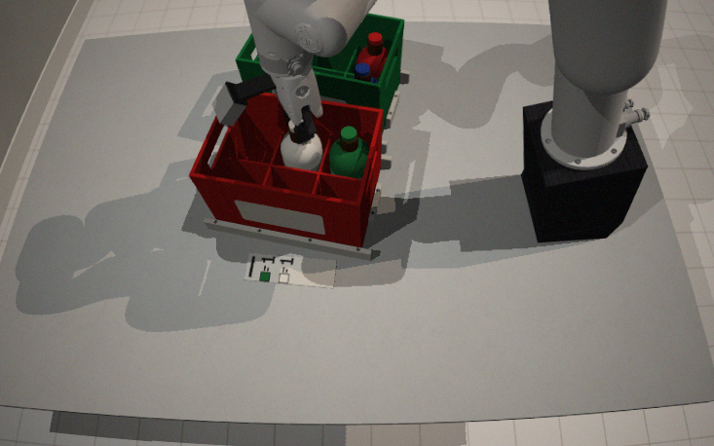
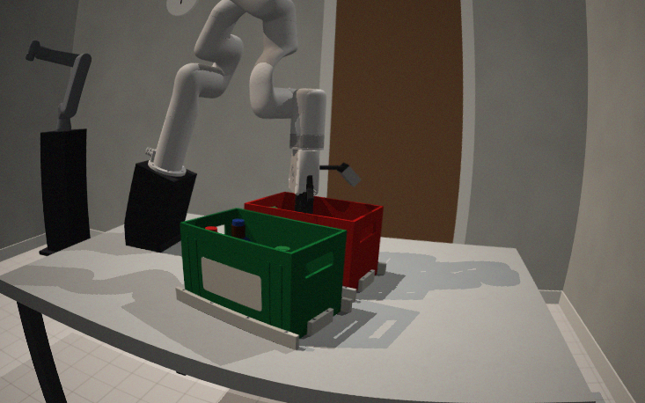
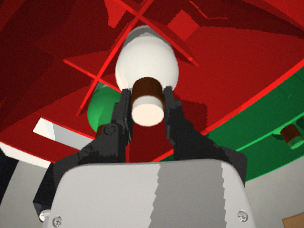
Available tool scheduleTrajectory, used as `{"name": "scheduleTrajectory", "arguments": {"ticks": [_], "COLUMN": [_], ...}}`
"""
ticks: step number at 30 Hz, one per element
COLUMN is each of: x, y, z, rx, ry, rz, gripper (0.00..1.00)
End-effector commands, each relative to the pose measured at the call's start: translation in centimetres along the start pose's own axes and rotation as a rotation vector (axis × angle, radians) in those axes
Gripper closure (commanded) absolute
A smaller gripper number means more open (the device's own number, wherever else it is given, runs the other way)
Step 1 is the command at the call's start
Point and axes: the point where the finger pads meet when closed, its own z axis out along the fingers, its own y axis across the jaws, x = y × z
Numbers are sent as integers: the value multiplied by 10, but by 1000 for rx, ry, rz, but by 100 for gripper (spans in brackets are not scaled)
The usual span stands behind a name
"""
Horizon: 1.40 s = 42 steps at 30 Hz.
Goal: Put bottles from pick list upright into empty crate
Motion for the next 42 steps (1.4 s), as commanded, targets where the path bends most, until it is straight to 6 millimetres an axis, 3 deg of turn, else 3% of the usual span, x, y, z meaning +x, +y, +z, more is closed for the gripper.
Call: {"name": "scheduleTrajectory", "arguments": {"ticks": [1, 8, 9, 42], "x": [1, 1, 1, 1], "y": [1, 1, 1, 1], "z": [-1, -1, 2, 2], "rx": [-3, -3, -3, -3], "ry": [3, 3, 3, 3], "rz": [0, 0, 0, 0], "gripper": [100, 100, 35, 35]}}
